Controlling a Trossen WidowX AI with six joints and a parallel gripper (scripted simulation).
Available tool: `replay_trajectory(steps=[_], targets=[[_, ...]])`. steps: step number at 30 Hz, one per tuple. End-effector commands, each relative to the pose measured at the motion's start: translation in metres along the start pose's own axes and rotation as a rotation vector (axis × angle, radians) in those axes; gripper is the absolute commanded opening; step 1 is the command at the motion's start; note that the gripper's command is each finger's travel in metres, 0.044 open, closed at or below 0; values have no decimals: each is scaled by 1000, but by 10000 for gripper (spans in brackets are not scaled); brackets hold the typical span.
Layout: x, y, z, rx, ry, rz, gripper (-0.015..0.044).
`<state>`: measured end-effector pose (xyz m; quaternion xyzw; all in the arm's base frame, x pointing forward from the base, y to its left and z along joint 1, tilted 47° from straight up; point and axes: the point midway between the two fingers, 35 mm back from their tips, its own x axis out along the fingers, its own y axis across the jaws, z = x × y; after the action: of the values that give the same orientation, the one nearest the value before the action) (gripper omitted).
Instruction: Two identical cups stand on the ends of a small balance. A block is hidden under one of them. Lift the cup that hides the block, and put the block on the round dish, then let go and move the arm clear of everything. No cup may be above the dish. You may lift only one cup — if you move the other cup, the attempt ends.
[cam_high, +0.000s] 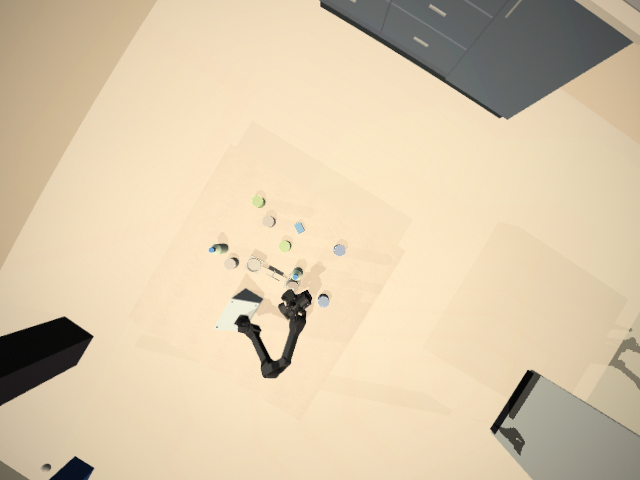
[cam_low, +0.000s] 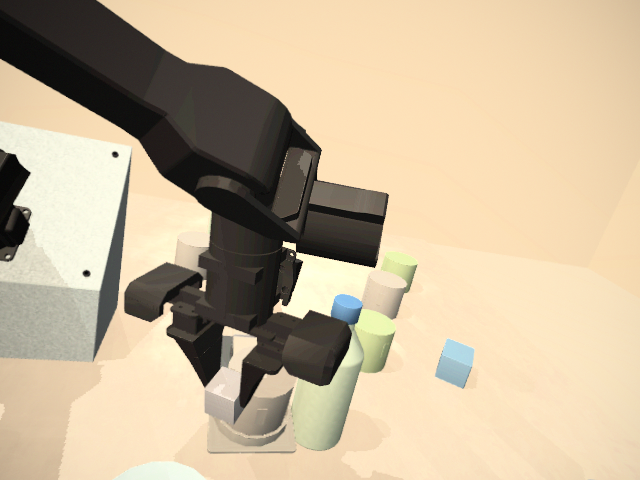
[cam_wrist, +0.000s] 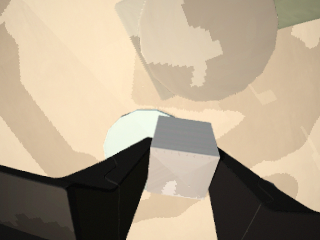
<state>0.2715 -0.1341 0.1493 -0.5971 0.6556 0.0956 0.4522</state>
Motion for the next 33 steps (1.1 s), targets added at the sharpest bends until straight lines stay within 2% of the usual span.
replay_trajectory(steps=[1,8,13,22,33], targets=[[6,8,-18,-20,27,14,0],[15,21,-53,-64,67,42,0],[20,21,-53,-65,68,43,0],[55,23,-56,-65,70,42,0],[64,23,-57,-65,70,42,0]])
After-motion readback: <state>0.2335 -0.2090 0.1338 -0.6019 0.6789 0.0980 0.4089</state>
